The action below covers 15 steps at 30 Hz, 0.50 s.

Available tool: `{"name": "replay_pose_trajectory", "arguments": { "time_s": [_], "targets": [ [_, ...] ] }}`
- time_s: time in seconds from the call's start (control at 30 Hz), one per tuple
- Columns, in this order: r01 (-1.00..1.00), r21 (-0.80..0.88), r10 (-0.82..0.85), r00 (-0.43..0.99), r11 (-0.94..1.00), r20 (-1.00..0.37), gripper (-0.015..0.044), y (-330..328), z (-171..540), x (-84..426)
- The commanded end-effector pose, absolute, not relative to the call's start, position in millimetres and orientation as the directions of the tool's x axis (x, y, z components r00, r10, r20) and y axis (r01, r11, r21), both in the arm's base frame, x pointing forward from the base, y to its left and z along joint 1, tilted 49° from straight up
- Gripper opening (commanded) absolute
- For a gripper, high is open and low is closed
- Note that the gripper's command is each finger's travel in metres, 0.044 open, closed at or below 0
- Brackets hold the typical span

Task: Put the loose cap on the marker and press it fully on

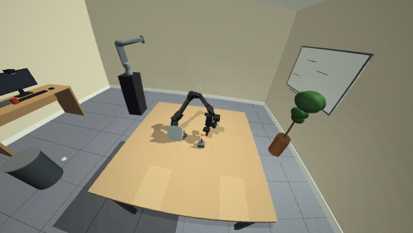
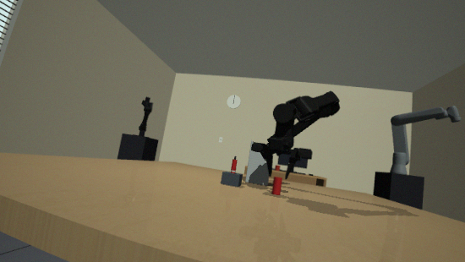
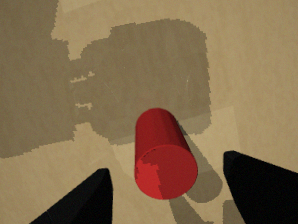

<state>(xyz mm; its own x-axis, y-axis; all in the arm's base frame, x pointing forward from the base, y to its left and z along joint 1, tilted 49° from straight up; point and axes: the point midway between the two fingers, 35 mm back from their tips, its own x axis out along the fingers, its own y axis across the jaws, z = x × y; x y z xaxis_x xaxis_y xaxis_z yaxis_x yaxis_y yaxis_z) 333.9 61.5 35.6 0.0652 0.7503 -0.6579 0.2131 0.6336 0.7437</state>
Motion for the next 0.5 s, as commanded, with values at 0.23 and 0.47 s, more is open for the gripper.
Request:
{"name": "replay_pose_trajectory", "arguments": {
  "time_s": [0.23,0.47],
  "targets": [
    [0.219,0.745,0.753,0.064,0.63,-0.655,0.0232,76,23,335],
    [0.219,0.746,0.754,0.064,0.629,-0.654,0.0232,85,16,335]
  ]
}}
